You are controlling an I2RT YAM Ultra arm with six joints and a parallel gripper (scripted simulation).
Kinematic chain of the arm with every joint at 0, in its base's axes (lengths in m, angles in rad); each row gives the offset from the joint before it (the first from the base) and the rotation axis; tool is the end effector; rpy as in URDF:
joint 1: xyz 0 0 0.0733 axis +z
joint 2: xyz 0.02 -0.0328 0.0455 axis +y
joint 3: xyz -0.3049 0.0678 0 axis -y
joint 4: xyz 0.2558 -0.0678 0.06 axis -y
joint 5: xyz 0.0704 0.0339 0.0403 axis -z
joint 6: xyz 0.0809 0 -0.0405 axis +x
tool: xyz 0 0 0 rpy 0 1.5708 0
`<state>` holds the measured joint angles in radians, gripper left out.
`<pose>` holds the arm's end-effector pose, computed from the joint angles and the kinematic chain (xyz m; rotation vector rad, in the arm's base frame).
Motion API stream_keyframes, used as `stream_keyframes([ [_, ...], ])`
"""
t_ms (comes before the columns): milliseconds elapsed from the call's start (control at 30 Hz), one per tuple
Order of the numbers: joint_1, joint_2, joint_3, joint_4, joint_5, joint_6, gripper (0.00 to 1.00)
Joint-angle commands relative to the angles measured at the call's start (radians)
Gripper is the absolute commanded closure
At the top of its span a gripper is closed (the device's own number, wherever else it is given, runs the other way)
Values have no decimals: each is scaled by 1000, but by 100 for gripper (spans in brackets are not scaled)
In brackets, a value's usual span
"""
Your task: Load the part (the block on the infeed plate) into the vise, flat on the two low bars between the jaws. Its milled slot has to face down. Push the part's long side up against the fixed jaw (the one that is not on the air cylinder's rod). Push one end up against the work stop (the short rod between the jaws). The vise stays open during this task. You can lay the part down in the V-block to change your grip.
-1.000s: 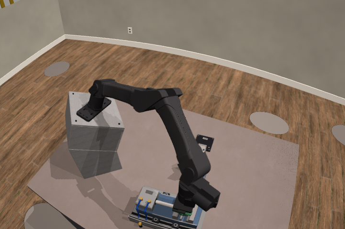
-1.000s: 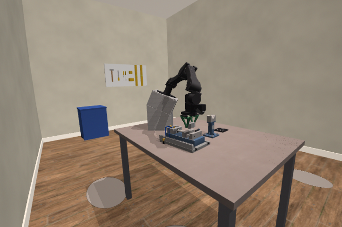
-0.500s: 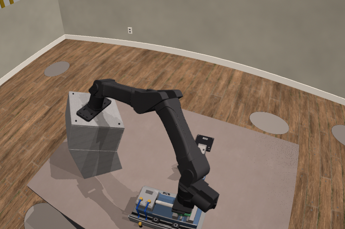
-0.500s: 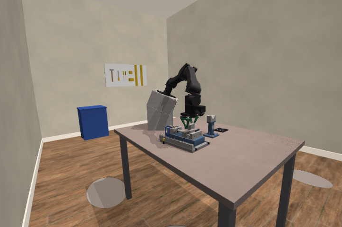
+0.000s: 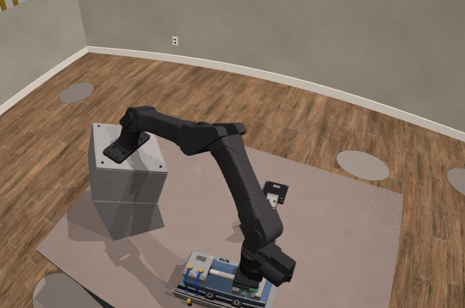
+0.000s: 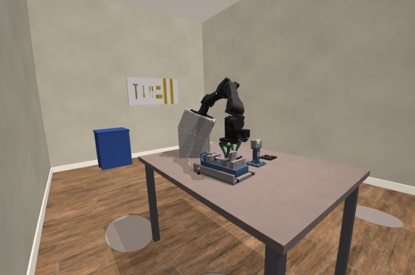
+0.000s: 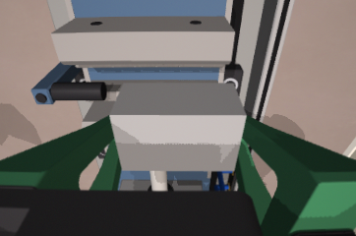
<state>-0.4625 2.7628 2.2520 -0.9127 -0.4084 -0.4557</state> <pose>0.5310 -0.2276 0.0157 -0.0333 2.7992 0.4281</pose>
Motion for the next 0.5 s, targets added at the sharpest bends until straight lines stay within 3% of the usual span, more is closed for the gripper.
stream_keyframes([
  [0, -5, 8, 43, 18, 2, 8, 100],
  [467, -4, 1, 52, 8, 2, 11, 100],
])
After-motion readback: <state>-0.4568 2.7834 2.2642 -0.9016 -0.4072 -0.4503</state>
